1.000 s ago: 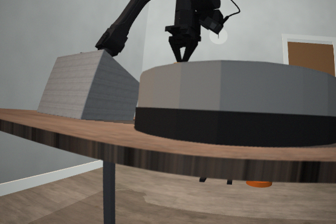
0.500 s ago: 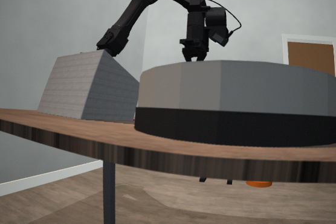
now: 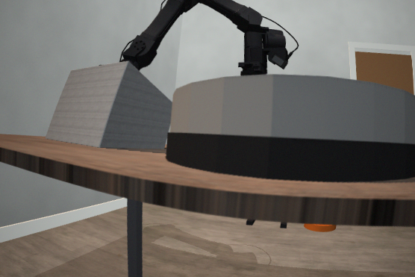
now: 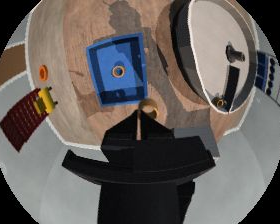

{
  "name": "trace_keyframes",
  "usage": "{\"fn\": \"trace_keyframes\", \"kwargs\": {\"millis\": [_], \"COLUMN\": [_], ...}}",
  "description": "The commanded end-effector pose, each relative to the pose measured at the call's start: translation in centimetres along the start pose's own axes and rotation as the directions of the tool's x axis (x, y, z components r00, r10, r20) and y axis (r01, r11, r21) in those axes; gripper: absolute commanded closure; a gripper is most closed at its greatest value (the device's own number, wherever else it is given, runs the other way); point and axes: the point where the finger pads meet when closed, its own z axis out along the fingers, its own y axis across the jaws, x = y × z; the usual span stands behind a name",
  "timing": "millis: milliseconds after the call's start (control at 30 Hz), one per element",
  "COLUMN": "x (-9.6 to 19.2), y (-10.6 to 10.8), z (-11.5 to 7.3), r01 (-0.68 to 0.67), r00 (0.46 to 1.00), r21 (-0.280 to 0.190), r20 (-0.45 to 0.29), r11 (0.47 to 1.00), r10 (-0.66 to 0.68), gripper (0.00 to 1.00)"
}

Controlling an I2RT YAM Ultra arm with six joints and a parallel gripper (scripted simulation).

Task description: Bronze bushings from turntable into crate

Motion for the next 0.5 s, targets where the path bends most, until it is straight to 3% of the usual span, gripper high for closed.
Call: {"fn": "trace_keyframes", "kwargs": {"millis": [0,267,467], "x": [-0.2,0.1,-0.4], "y": [2.0,6.0,6.2], "z": [0.1,0.2,0.0], "r01": [-0.074,-0.074,-0.093], "r00": [0.997,0.997,0.996], "r21": [0.032,0.031,0.031], "r20": [-0.008,-0.007,0.0], "r11": [0.997,0.997,0.995], "r10": [0.074,0.074,0.093], "gripper": [1.0,1.0,1.0]}}
